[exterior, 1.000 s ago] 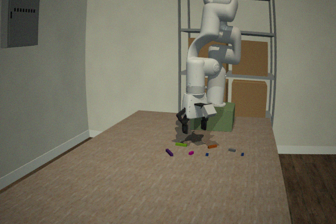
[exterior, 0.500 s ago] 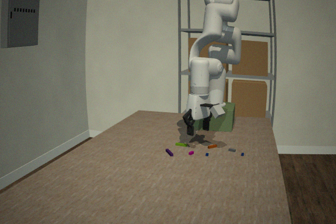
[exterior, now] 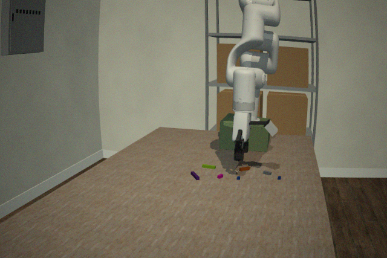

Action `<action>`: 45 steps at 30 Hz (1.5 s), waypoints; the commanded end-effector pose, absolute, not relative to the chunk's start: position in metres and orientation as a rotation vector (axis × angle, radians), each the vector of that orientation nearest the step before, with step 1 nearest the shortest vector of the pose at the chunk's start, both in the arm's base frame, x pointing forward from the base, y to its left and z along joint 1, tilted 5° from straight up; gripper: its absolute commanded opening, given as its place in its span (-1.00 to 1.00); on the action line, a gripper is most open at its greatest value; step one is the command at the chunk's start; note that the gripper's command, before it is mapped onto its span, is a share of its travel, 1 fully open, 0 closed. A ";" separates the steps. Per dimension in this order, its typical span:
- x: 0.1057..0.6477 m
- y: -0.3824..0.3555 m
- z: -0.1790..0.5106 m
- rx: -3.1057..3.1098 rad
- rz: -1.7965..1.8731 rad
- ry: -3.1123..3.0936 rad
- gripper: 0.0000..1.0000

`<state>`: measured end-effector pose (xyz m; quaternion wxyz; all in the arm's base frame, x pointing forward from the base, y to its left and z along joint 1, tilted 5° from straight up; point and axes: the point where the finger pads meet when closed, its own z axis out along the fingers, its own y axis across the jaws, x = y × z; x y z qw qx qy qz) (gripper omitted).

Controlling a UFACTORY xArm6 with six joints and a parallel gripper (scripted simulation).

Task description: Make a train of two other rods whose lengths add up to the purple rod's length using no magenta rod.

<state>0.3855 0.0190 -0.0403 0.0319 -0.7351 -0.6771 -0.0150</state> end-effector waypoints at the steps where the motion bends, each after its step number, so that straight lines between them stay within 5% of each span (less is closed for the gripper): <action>1: 0.397 0.035 -0.038 -2.079 -0.075 -2.262 1.00; 21: 0.424 0.107 -0.033 -1.268 -0.102 -2.818 1.00; 45: 0.424 0.108 -0.033 -1.247 -0.102 -2.828 1.00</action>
